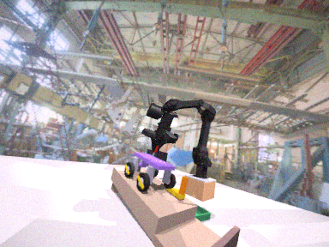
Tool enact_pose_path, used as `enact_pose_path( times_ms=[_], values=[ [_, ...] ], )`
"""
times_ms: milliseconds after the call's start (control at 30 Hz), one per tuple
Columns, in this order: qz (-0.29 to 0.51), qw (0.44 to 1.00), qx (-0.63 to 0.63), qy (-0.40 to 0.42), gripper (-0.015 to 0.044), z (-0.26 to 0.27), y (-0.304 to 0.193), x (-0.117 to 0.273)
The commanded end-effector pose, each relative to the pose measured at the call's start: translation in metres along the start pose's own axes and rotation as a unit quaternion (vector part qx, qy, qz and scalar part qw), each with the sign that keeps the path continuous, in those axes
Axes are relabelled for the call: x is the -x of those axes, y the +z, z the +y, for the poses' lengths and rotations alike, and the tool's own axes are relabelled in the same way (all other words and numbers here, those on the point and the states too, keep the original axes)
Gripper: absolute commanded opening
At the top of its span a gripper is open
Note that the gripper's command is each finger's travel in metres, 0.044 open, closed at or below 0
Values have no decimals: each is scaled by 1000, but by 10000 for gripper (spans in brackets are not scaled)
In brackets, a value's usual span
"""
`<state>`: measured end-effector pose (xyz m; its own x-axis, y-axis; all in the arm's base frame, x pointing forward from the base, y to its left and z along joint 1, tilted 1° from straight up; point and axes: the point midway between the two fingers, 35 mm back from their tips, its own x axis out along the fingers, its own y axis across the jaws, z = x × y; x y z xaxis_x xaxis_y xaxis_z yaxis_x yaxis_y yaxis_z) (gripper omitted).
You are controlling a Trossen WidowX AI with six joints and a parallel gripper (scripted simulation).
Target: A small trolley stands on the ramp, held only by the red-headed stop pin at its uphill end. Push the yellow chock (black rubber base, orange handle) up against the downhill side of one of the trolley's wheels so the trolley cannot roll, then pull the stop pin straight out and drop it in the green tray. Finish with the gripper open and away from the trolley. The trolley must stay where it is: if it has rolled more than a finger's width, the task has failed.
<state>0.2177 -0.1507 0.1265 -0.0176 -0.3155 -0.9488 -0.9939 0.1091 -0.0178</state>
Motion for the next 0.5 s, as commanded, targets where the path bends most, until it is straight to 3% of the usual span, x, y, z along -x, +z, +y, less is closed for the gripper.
enact_pose_path(
  times_ms=[0,467],
  values=[
    [0,1000,-1,0,0,1,17,2],
    [-3,1000,-1,0,0,-3,67,10]
  ],
)
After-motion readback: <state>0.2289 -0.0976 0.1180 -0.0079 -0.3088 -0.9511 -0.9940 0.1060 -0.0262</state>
